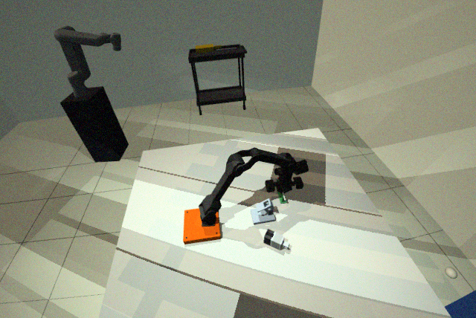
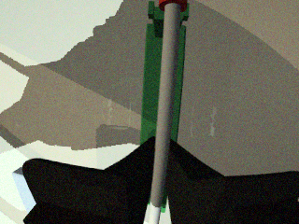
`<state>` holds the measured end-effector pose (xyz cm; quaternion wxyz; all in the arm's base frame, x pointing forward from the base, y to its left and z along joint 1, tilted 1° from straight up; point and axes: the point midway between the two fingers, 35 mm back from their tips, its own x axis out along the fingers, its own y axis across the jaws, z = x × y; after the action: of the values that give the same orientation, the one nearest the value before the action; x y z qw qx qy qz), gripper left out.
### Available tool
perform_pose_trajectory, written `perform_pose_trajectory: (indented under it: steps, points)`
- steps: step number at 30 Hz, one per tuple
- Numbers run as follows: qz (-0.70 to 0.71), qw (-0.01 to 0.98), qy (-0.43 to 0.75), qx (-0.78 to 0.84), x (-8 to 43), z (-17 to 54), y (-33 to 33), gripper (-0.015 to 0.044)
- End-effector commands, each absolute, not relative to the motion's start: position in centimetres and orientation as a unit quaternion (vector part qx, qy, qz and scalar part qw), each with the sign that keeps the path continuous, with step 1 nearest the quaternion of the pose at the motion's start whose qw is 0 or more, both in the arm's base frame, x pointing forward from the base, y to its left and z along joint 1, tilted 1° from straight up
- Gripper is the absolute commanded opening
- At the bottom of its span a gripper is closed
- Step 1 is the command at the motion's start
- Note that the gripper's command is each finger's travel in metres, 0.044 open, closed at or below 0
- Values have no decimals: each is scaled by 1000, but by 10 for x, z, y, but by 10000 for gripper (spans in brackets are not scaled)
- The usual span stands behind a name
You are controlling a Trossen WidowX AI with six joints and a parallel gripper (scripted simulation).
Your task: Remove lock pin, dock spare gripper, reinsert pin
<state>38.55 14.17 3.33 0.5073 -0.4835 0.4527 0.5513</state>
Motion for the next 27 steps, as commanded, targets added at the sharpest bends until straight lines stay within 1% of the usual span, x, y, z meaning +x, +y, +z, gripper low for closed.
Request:
perform_pose_trajectory:
  steps: [1, 27]
  points:
    - [553, 504, 455, -483, 384, 28, 141, 0]
    - [551, 508, 452, -484, 386, 33, 142, 0]
